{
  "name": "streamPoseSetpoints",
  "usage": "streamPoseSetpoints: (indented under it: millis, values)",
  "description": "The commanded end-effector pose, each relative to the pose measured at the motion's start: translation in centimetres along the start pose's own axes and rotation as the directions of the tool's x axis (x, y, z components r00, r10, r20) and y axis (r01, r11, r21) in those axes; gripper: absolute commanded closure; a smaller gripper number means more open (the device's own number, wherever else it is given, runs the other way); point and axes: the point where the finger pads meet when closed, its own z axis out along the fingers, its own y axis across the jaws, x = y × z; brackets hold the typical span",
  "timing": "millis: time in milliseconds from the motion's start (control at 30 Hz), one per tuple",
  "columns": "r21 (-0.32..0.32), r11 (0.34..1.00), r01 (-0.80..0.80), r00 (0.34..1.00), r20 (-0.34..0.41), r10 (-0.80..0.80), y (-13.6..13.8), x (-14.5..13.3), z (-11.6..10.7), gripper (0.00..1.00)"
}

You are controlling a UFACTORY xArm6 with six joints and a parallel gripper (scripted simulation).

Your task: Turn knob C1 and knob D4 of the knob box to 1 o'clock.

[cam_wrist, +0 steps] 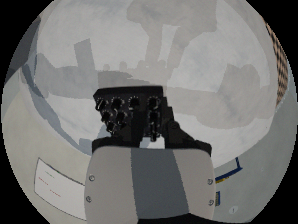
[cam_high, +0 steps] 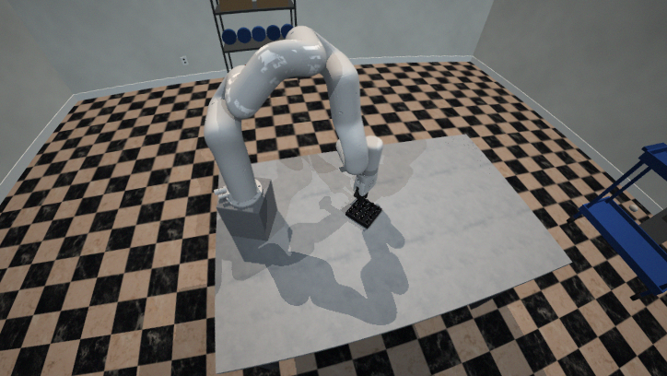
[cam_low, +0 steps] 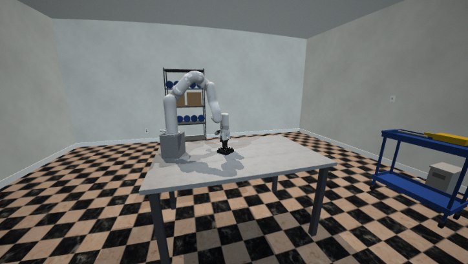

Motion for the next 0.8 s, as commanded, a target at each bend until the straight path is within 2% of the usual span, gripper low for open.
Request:
streamPoseSetpoints:
  millis: [0, 667, 700, 767]
  values:
    - [-0.003, 1.0, 0.0, 1.0, 0.002, 0.0, 0.13, -0.09, -0.11, 0.81]
    - [-0.003, 1.0, 0.0, 1.0, 0.002, 0.0, 0.13, -0.09, -0.11, 0.81]
    - [-0.003, 1.0, 0.0, 1.0, 0.002, 0.0, 0.13, -0.09, -0.11, 0.92]
    - [-0.003, 1.0, 0.0, 1.0, 0.002, 0.0, 0.13, -0.09, -0.11, 0.92]
